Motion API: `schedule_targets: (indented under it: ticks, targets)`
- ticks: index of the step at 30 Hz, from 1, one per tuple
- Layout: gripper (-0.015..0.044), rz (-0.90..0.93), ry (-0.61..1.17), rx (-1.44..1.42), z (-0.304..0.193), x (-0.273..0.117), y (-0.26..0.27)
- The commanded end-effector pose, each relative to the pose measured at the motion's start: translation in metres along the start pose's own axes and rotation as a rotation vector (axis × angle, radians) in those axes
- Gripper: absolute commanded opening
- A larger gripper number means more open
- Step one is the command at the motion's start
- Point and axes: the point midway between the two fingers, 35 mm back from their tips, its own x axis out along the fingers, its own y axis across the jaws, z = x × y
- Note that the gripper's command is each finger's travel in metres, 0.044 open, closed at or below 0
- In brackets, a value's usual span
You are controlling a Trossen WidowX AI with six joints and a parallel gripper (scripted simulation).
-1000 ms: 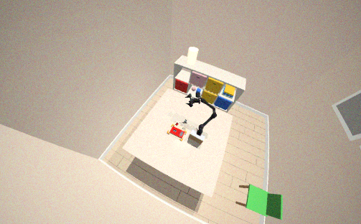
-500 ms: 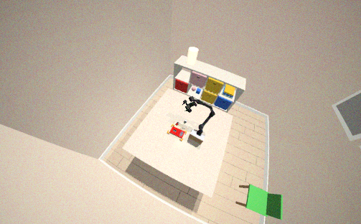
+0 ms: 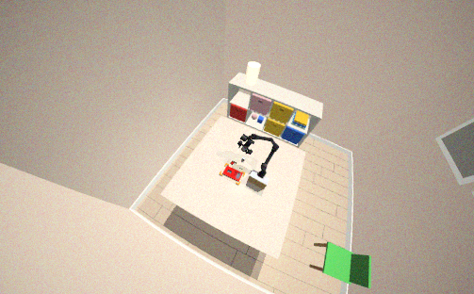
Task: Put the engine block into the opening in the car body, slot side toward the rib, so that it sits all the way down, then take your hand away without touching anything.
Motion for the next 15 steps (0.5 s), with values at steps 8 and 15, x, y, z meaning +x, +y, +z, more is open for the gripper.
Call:
schedule_targets:
  ticks: [8,15]
  targets:
    - [0.044,0.237,0.203,-0.077,0.002,0.025,0.046]
    - [0.044,0.239,0.206,-0.078,-0.001,0.043,0.049]
